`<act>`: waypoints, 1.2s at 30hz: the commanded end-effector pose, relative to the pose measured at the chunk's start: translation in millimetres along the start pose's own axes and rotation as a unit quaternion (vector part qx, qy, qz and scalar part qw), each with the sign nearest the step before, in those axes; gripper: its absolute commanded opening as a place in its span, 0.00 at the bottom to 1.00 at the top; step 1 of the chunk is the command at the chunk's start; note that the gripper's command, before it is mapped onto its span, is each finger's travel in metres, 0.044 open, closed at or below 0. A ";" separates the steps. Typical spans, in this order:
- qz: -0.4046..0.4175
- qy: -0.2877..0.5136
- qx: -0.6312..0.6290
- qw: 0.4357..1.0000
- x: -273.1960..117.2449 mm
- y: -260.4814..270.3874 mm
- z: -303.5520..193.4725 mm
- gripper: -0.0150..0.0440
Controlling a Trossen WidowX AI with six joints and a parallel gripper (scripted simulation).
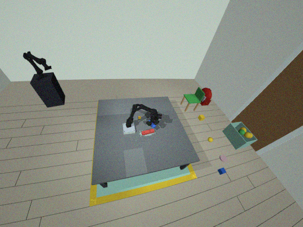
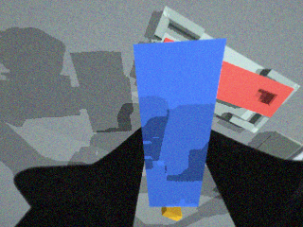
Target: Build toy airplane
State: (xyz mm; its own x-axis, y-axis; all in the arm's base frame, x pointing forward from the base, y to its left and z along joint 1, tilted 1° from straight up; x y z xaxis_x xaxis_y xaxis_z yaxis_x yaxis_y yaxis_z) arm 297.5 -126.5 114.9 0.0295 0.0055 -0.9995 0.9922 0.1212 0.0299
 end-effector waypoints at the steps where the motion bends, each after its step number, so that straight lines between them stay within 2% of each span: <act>1: 0.004 0.000 0.035 0.999 0.7 -6.9 8.9 0.25; 20: 0.003 0.000 0.190 0.982 11.3 -46.4 47.1 0.25; 27: 0.003 0.000 0.190 0.982 11.3 -46.2 47.0 0.57; 36: 0.003 0.000 0.190 0.982 11.3 -46.2 47.0 0.58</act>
State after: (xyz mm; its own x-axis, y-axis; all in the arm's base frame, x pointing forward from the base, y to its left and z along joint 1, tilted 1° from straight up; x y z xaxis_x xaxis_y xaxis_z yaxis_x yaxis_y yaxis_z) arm 257.2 -178.6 101.7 0.0309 0.0064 -0.9995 0.9673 -0.2522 0.0283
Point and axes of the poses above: the point midway between the two fingers, 35 mm back from their tips, its own x axis out along the fingers, its own y axis across the jaws, z = x × y, the point moved 1 cm from there along -x, back along the fingers, and after that the axes turned 12 degrees about x, right-handed, at the moved point
